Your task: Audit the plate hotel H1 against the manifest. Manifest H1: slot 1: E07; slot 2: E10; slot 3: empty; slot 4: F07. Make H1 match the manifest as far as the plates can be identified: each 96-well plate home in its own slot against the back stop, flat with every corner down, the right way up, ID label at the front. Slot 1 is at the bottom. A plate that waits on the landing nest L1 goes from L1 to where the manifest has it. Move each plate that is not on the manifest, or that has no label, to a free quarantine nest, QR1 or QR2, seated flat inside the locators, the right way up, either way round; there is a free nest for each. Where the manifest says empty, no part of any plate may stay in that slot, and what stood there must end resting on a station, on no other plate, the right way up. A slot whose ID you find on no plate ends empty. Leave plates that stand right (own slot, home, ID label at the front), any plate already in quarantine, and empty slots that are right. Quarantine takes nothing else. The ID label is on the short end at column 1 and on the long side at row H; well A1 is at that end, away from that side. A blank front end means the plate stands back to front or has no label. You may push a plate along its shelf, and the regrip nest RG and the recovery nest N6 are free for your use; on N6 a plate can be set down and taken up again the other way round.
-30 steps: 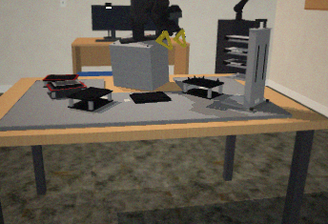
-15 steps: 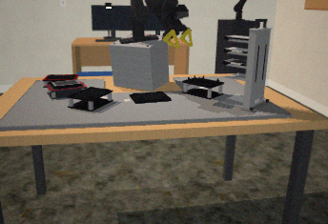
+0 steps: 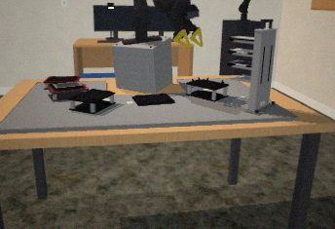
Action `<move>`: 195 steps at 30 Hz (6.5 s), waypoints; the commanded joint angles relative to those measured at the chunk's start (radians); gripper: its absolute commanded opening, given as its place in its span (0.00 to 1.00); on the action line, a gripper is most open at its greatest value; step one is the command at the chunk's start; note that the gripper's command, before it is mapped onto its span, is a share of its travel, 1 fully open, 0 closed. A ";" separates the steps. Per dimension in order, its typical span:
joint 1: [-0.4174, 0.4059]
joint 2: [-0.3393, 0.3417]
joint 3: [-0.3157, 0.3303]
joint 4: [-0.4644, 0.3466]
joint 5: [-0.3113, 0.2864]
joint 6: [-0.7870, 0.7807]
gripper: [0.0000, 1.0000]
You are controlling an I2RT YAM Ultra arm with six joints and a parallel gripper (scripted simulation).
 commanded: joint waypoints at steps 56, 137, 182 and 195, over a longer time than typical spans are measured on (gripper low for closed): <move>0.444 -0.091 0.266 -0.392 0.339 0.339 1.00; 0.359 0.128 0.268 -0.164 0.282 0.275 1.00; 0.304 0.297 0.473 -0.201 0.237 0.229 1.00; 0.285 0.347 0.533 -0.206 0.230 0.219 1.00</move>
